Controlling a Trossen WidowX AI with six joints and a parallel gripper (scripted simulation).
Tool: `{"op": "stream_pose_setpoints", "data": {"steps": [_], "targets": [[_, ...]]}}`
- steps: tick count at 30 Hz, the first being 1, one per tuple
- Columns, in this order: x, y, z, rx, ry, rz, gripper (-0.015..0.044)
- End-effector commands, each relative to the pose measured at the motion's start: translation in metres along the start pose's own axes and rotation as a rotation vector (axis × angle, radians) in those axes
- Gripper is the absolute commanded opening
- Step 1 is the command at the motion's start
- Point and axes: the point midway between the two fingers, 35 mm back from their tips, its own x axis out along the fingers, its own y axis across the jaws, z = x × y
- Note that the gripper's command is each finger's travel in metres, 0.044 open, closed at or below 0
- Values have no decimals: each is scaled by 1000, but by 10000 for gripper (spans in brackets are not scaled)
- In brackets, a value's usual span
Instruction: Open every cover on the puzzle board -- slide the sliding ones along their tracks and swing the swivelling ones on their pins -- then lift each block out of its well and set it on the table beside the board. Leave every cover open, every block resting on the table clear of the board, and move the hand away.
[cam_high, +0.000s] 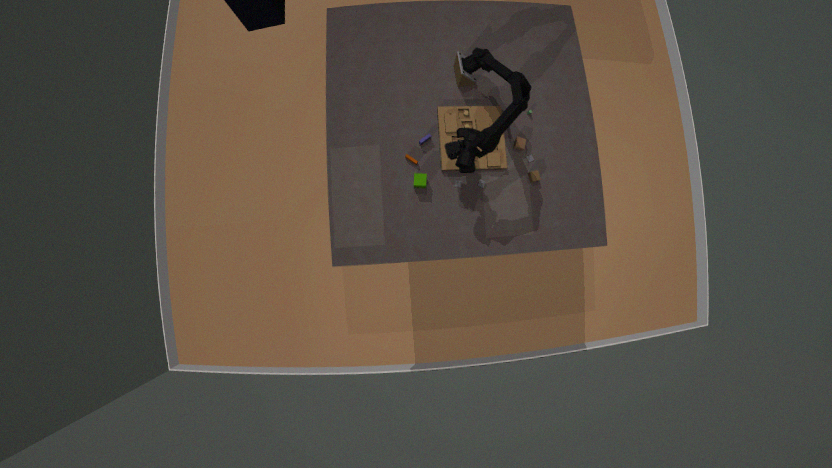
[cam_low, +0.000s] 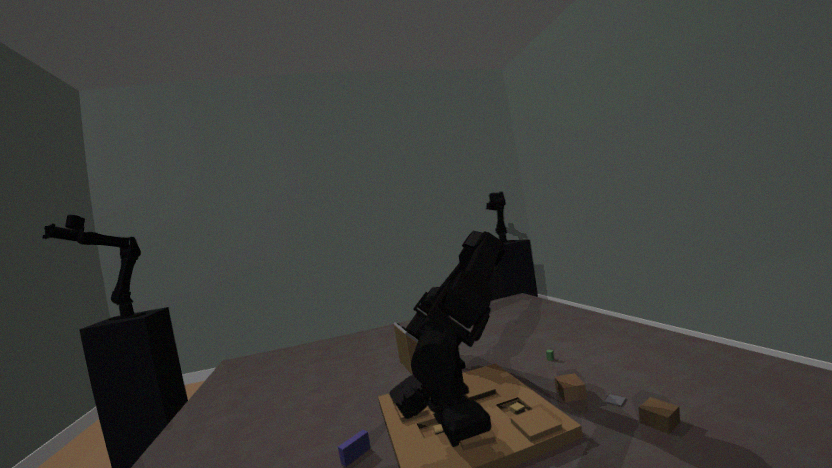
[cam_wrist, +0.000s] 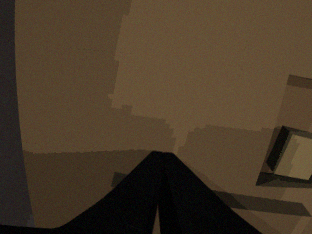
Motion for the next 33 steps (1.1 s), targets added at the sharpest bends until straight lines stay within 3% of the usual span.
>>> {"op": "stream_pose_setpoints", "data": {"steps": [1, 33], "targets": [[0, 5, -8, -1, 4, 3, 0], [-36, 8, -9, -1, 1, 3, 0]]}}
